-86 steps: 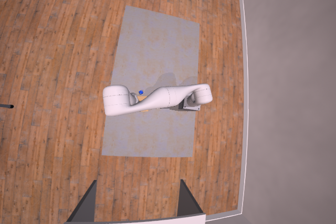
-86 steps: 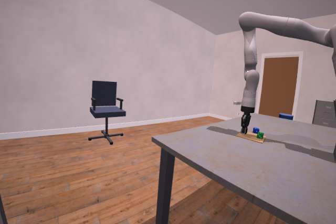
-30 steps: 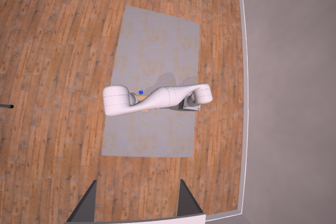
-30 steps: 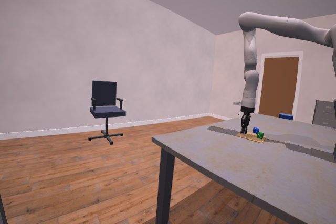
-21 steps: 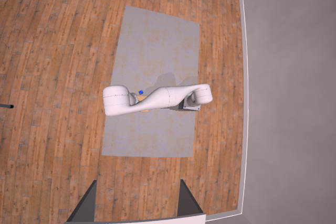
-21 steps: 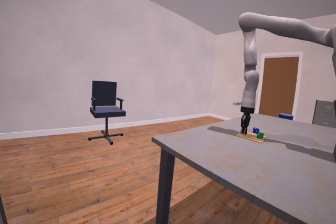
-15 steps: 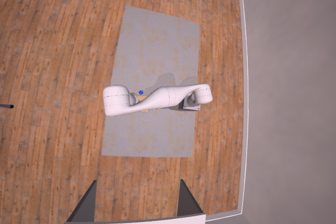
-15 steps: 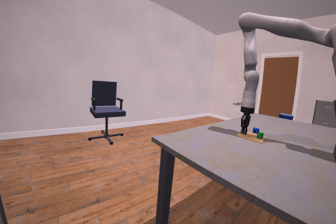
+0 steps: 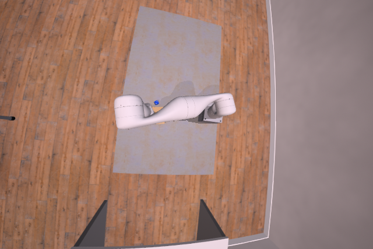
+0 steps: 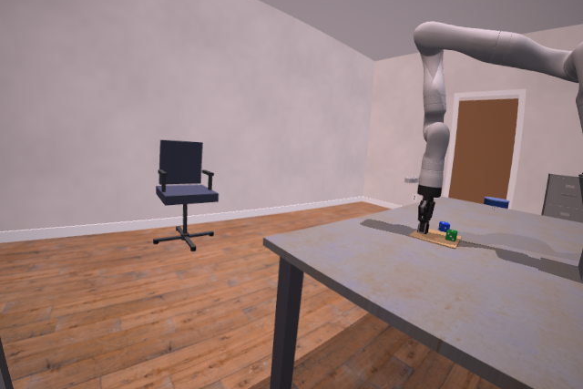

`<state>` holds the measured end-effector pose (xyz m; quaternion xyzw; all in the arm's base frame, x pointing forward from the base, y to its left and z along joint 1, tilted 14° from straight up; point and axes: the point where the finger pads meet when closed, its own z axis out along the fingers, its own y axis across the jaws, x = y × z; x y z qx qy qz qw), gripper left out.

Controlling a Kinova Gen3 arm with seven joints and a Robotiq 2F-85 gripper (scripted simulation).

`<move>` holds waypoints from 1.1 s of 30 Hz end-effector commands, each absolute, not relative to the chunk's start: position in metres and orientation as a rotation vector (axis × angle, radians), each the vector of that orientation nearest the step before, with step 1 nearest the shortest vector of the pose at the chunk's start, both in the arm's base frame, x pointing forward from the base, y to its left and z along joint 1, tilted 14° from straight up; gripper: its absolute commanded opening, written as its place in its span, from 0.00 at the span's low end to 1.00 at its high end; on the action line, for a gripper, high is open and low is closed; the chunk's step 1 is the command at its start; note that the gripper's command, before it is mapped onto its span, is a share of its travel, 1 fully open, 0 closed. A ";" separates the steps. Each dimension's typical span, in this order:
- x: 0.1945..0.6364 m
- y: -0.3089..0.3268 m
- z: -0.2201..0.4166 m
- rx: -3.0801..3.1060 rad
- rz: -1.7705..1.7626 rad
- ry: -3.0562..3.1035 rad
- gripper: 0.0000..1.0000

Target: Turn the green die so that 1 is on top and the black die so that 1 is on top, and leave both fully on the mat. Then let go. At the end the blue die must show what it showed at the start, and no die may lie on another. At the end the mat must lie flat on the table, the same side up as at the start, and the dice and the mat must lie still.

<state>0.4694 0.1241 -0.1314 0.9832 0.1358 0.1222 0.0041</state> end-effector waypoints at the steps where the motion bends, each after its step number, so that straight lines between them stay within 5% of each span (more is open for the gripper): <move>1: 0.470 0.124 -0.131 3.081 0.385 0.425 0.26; 16: 0.470 0.124 -0.131 3.081 0.385 0.425 0.26; 33: 0.470 0.124 -0.131 3.081 0.385 0.425 0.46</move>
